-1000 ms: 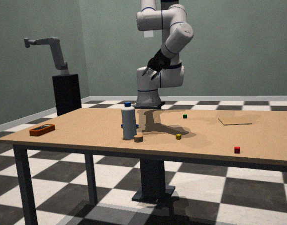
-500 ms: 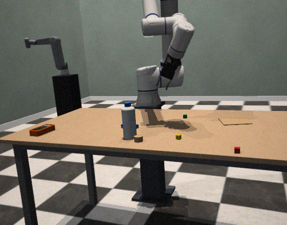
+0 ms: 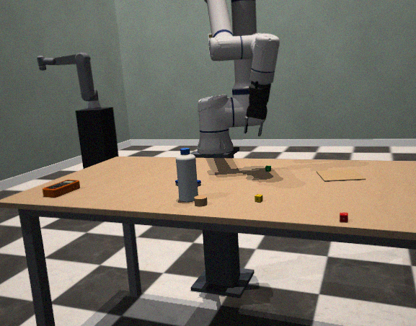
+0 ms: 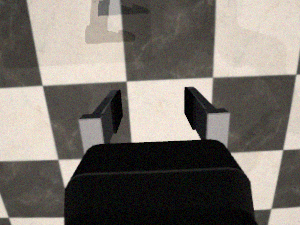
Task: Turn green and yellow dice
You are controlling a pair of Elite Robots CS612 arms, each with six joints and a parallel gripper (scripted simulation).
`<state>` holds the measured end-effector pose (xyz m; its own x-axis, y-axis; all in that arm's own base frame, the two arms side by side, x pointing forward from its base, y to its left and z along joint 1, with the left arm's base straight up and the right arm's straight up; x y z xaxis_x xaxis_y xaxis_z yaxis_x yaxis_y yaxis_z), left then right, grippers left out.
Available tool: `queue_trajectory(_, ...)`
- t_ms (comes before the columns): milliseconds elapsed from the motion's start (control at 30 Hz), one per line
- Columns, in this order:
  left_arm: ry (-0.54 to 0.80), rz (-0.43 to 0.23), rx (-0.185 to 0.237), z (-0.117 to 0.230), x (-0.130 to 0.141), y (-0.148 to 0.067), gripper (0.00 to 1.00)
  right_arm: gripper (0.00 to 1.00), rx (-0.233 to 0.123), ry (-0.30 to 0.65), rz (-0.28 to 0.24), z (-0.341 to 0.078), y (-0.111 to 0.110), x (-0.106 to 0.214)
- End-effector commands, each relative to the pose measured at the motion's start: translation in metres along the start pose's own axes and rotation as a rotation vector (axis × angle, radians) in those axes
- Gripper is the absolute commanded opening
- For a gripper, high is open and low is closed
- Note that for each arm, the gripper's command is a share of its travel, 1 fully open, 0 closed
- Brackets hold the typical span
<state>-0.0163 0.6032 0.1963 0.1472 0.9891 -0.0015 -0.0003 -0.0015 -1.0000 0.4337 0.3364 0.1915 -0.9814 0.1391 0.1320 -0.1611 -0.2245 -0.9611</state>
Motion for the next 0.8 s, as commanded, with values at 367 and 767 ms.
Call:
queue_trajectory(367, 0.0, -0.001, 0.0, 0.0, 0.001, -0.001, 1.0, 1.0, -0.199, 0.035, 0.101, -0.028, 0.006, 0.033)
queue_trajectory(767, 0.0, -0.001, 0.0, 0.0, 0.001, -0.001, 1.0, 1.0, -0.25, 0.04, 0.124, -0.034, 0.006, 0.042)
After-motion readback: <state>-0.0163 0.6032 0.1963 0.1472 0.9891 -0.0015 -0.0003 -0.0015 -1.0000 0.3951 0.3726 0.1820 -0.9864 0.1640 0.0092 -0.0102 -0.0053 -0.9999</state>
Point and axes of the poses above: on each arm, the point where the finger pads meet when closed, its own y axis out along the fingers, its own z axis across the jaws, x = y × z, the point moved 2 cm from there along -y, back along the fingers, and after that the axes turned 10 degrees about y, right-handed, at the moved point
